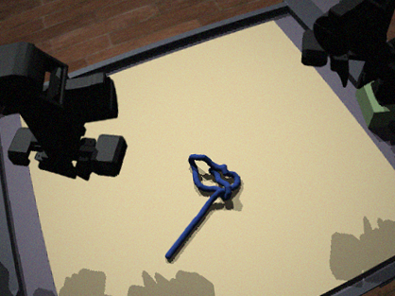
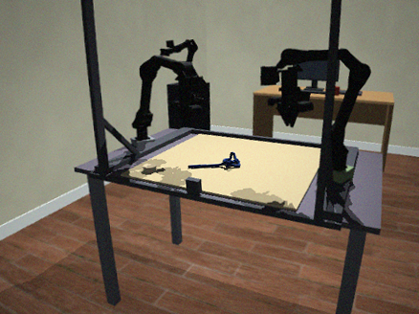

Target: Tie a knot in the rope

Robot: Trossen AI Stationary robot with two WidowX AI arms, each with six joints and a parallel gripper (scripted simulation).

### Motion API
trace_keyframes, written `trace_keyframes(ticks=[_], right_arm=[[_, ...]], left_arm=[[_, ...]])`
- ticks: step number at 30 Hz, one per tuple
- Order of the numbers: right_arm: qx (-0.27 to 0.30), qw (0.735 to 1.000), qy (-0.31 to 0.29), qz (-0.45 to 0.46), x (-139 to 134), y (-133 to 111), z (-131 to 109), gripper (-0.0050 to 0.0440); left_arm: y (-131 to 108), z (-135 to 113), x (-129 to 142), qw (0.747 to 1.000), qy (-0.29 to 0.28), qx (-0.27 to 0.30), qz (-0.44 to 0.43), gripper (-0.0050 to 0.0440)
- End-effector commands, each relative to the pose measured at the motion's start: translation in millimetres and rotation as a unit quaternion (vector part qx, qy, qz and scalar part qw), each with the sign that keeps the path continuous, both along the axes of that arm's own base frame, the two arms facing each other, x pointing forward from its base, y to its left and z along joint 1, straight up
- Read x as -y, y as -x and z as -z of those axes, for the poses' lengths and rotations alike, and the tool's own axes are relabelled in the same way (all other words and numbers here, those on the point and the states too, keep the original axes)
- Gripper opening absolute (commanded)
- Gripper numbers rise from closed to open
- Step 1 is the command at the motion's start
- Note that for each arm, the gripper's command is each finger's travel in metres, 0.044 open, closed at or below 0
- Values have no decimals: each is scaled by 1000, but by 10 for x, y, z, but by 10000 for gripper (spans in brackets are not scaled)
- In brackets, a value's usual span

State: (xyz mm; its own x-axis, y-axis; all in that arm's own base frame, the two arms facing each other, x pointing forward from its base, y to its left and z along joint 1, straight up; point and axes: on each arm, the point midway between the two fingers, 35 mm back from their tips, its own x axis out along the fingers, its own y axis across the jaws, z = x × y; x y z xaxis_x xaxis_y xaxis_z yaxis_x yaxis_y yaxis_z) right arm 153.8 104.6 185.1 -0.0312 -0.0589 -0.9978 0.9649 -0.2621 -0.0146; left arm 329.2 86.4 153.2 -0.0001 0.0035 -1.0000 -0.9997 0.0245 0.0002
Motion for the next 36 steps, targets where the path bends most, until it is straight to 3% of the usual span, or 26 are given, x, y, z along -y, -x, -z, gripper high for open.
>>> trace_keyframes(ticks=[1, 3, 9, 28, 36], right_arm=[[7, 1000, -2, 1, 5, -3, -32, 80], [7, 1000, -2, 1, 5, -3, -32, 80], [7, 1000, -2, 1, 5, -3, -32, 80], [6, 1000, -3, -13, -15, -57, -49, 80], [3, 995, -8, -101, -122, -408, -131, 80]], left_arm=[[-2, -83, 7, 1000, -2, 13, 2, 100], [-2, -83, 7, 1000, -2, 13, 20, 100], [-3, -83, 7, 976, -4, 11, 219, 100], [-3, -83, 7, 973, -4, 11, 230, 100], [-3, -83, 7, 973, -4, 11, 230, 100]])
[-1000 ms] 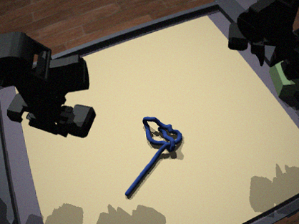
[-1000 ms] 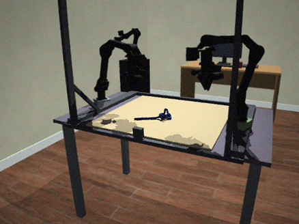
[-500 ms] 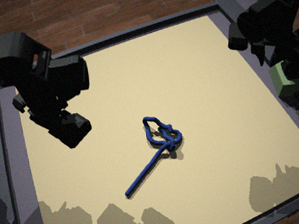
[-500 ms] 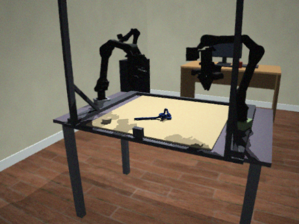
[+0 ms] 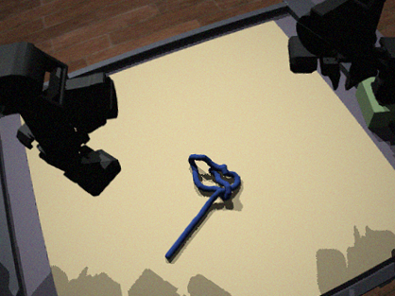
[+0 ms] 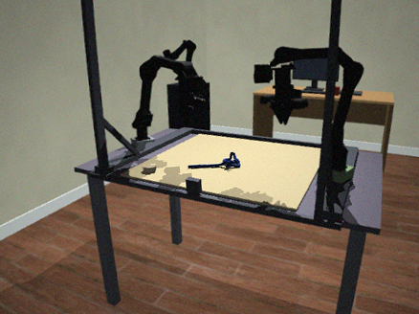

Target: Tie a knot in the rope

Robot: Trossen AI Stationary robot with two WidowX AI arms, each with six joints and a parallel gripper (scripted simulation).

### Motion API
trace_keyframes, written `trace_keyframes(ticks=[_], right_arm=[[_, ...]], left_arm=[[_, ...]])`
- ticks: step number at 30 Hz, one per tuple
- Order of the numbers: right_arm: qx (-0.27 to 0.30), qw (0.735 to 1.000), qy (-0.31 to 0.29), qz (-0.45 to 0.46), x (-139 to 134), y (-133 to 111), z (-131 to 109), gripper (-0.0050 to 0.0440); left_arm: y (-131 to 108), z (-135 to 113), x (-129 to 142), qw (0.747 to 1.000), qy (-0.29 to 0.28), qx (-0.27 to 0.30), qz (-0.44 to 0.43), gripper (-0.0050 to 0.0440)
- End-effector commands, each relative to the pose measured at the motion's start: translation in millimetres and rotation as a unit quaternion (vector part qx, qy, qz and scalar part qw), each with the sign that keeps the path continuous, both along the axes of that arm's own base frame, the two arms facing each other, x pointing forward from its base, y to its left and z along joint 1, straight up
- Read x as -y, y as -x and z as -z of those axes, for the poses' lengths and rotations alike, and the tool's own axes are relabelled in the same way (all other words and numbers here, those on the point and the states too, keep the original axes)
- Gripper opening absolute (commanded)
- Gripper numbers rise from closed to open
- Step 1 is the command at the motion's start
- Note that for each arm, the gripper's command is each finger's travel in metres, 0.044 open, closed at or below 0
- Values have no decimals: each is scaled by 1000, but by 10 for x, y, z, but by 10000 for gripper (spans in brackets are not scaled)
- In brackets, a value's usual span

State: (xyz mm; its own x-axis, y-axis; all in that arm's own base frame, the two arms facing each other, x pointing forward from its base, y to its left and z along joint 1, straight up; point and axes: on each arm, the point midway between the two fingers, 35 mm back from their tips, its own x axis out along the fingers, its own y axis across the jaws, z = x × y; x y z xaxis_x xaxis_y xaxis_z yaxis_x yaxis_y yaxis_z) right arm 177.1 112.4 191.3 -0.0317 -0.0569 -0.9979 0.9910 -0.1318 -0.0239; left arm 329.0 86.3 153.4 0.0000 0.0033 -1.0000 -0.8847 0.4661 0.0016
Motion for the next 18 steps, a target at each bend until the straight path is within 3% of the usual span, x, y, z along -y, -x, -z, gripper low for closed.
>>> trace_keyframes(ticks=[1, 7, 9, 18], right_arm=[[6, 999, -6, -51, -61, -244, -80, 80], [3, 986, -12, -168, -145, -749, -106, 80], [3, 986, -12, -168, -145, -749, -106, 80], [-1, 939, -18, -344, -140, -1547, 14, 80]], left_arm=[[-4, -81, 6, 1000, -2, 13, 2, 100], [-4, -81, 6, 1000, -2, 13, 2, 100], [-4, -81, 6, 1000, -2, 13, 2, 100], [-4, -81, 6, 1000, -2, 13, 2, 100]])
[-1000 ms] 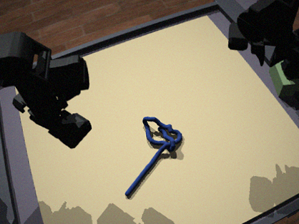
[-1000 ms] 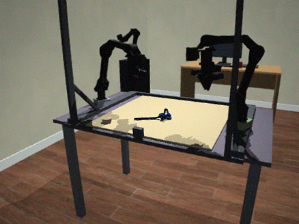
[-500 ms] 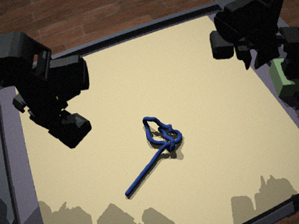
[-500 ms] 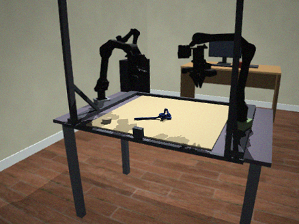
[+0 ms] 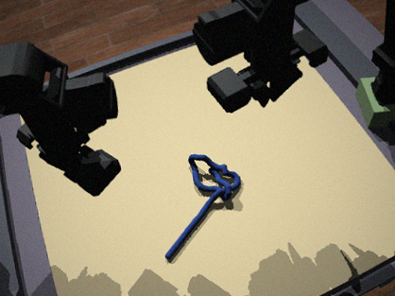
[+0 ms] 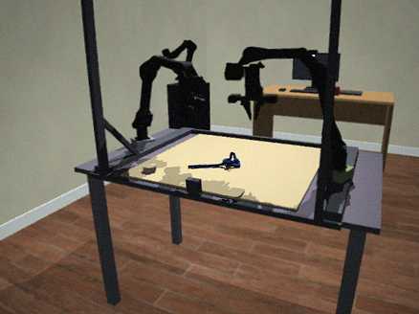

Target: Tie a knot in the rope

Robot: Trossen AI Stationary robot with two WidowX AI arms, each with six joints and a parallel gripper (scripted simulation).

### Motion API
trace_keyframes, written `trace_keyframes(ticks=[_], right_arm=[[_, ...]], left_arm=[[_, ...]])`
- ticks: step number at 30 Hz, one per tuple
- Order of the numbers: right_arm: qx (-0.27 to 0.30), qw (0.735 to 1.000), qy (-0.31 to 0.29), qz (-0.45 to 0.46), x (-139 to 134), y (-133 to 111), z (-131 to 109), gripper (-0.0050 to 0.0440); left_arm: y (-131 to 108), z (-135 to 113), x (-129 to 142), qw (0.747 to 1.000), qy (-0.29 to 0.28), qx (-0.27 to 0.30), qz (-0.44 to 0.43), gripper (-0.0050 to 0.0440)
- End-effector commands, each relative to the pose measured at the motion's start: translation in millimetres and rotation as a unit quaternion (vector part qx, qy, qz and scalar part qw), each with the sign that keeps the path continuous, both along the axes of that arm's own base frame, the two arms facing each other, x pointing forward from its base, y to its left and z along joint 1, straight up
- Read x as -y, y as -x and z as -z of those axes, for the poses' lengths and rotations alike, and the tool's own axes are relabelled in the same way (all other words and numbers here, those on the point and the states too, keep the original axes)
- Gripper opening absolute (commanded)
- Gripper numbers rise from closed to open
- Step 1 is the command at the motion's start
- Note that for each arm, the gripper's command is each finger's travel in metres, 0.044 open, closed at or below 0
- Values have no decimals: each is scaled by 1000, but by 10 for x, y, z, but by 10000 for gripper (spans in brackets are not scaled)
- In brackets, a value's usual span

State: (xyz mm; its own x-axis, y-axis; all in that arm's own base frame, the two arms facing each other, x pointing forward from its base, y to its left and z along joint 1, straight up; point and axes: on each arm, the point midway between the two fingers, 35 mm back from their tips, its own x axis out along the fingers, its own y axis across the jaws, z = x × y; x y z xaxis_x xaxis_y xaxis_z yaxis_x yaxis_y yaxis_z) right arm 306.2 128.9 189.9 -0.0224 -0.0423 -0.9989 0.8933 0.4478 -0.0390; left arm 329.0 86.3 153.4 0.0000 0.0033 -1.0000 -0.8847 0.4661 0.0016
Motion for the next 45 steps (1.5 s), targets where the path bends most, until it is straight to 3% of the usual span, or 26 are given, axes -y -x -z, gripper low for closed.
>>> trace_keyframes(ticks=[1, 6, 14, 19, 45], right_arm=[[9, 998, -7, -70, 34, -328, 21, 80], [8, 991, -9, -134, 84, -604, 116, 80], [8, 986, -10, -168, 120, -742, 174, 80], [8, 985, -10, -170, 123, -754, 180, 80], [8, 985, -10, -170, 123, -754, 180, 80]], left_arm=[[-4, -81, 6, 1000, -2, 13, 2, 100], [-4, -81, 6, 1000, -2, 13, 2, 100], [-4, -81, 6, 1000, -2, 13, 2, 100], [-12, -78, 9, 1000, -3, 14, 2, 100], [-565, 158, 272, 991, -66, 115, 18, 100]])
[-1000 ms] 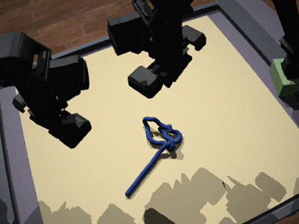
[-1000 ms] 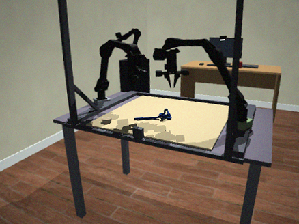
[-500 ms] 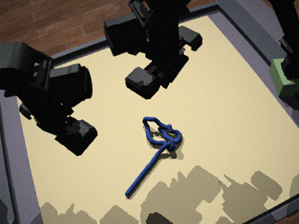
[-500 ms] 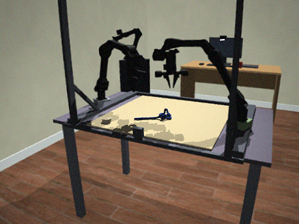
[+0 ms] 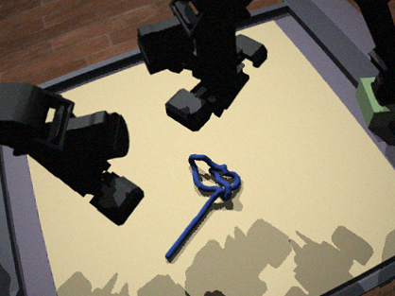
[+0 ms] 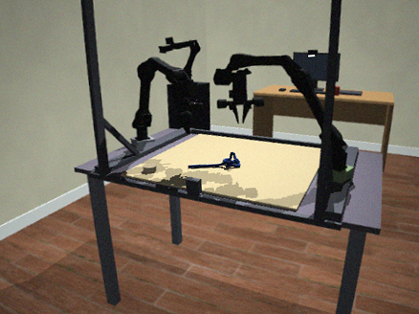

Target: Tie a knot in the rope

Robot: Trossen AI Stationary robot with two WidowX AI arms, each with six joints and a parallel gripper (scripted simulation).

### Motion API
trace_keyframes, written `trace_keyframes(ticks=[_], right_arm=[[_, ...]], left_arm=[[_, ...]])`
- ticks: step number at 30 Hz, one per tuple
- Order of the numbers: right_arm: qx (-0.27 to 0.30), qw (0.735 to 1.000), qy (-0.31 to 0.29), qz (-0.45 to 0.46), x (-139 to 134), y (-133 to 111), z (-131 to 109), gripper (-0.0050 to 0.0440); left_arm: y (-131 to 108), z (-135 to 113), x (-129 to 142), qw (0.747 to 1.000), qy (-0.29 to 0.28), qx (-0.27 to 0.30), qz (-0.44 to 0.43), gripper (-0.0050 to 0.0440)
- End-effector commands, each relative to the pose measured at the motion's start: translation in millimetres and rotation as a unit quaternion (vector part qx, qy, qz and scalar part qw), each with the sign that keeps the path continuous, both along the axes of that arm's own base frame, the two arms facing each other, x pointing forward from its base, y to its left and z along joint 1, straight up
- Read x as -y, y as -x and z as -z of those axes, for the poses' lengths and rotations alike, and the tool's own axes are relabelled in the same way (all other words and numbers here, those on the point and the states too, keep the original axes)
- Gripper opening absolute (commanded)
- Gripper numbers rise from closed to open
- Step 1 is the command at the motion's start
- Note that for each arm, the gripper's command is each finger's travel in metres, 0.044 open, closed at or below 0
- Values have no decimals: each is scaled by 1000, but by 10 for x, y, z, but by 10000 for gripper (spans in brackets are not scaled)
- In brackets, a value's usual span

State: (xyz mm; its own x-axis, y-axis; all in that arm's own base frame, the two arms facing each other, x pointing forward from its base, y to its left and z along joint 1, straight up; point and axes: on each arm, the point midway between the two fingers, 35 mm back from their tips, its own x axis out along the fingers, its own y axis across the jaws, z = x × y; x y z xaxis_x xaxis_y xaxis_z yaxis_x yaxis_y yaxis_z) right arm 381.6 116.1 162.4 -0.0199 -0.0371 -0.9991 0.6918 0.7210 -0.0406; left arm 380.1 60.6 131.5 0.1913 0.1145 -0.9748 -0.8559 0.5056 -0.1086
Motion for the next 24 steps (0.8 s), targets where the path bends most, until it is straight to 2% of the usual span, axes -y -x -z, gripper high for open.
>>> trace_keyframes(ticks=[1, 10, 15, 24], right_arm=[[13, 1000, -6, -1, -5, 0, -96, 80], [13, 1000, -6, -1, -5, 0, -96, 80], [13, 1000, -6, -1, -5, 0, -96, 80], [13, 1000, -6, -1, -5, 0, -96, 80]], left_arm=[[-90, -45, 32, 1000, -12, 26, 0, 100], [-350, 65, 158, 996, -41, 74, 7, 100], [-386, 80, 176, 996, -45, 81, 8, 100], [-621, 179, 288, 990, -72, 123, 15, 100]])
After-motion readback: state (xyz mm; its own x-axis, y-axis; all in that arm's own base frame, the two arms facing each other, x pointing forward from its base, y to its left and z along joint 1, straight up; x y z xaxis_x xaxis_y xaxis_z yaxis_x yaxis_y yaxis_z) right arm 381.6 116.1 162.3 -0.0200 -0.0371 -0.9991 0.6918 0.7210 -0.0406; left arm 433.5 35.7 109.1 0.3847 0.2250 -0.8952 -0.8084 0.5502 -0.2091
